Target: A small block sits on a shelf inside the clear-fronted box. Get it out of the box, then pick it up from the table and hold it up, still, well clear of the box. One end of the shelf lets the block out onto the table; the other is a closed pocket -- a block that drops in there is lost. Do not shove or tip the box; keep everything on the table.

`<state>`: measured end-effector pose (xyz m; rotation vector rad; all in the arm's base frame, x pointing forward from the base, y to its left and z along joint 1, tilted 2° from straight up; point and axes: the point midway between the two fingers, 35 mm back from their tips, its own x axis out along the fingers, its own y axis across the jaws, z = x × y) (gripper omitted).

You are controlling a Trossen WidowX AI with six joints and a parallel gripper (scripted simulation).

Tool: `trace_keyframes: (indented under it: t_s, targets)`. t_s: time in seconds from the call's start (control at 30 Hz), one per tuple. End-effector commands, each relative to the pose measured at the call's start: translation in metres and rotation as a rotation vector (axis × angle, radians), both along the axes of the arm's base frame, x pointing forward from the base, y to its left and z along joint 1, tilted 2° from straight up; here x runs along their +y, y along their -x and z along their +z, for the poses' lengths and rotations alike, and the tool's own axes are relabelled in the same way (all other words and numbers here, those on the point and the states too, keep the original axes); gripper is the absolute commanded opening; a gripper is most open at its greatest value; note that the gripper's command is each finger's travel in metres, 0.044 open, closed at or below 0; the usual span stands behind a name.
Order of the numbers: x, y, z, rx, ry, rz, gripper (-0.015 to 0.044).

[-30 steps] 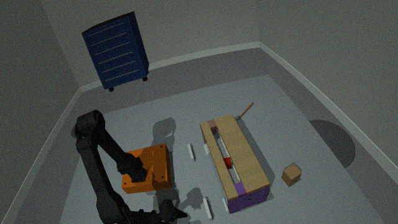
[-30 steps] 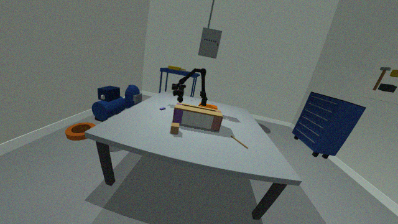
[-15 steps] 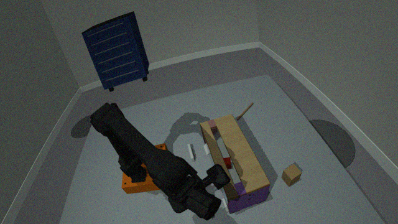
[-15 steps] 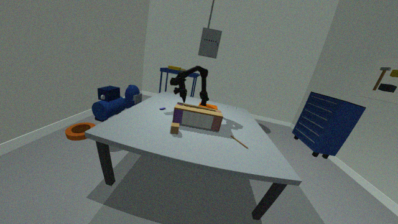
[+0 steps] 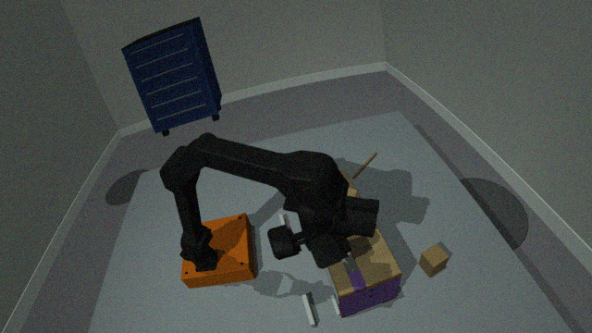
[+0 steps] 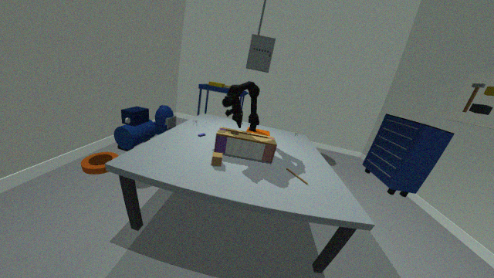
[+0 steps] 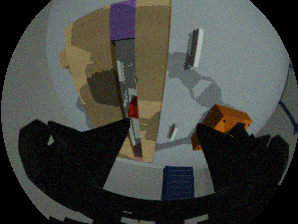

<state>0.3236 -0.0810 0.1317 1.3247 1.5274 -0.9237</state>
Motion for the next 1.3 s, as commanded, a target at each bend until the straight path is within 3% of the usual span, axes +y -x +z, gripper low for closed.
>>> trace_keyframes:
  t_s: [0.0,1.27]
  targets:
    - [0.000,-0.001,0.003,0.019,0.015,-0.021,0.0400]
    - [-0.002,-0.002,-0.056,0.019,0.015,-0.021,0.0400]
